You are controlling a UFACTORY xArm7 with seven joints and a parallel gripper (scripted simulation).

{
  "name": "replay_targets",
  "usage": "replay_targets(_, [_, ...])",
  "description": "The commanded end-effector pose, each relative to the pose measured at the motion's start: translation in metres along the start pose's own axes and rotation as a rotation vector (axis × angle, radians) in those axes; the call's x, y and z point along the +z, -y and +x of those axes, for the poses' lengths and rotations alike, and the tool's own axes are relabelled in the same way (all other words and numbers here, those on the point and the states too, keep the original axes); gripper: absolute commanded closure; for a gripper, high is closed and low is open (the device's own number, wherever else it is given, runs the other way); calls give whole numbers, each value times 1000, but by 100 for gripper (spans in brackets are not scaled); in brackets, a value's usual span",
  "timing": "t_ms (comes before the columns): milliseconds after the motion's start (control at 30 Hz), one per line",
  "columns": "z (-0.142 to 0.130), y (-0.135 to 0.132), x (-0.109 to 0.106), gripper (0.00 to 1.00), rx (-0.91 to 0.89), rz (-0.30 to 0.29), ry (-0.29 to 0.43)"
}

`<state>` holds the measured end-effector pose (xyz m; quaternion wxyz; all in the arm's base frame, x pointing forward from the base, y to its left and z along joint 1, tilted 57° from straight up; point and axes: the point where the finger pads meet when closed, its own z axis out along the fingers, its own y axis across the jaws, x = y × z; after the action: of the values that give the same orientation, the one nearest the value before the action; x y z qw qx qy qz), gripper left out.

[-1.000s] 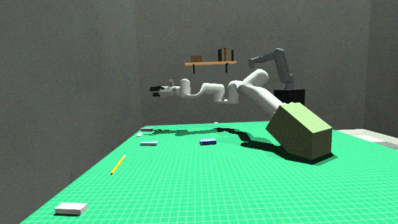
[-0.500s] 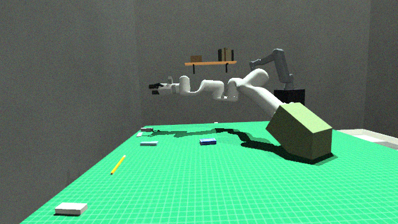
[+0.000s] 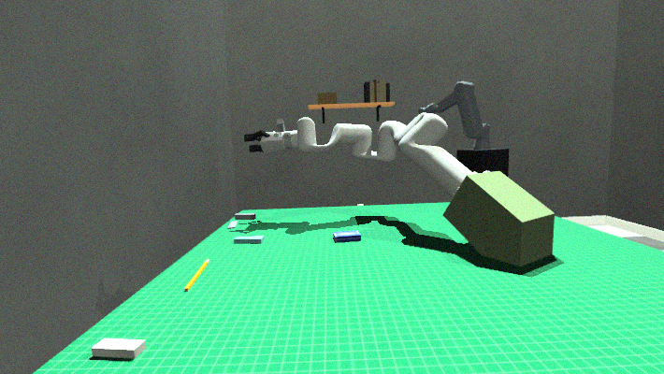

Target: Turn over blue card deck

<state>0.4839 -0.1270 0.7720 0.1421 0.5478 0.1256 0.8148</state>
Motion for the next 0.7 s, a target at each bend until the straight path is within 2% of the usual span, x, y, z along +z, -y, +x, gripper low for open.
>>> replay_targets(0, [3, 3, 0, 0, -2, 4, -3])
replay_targets(33, [-6, 36, 1, 0, 4, 12, 46])
replay_targets(533, [-6, 36, 1, 0, 4, 12, 46])
replay_targets(600, [-40, 97, -1, 0, 7, 21, 173])
replay_targets(667, [-43, 103, -2, 0, 7, 21, 173])
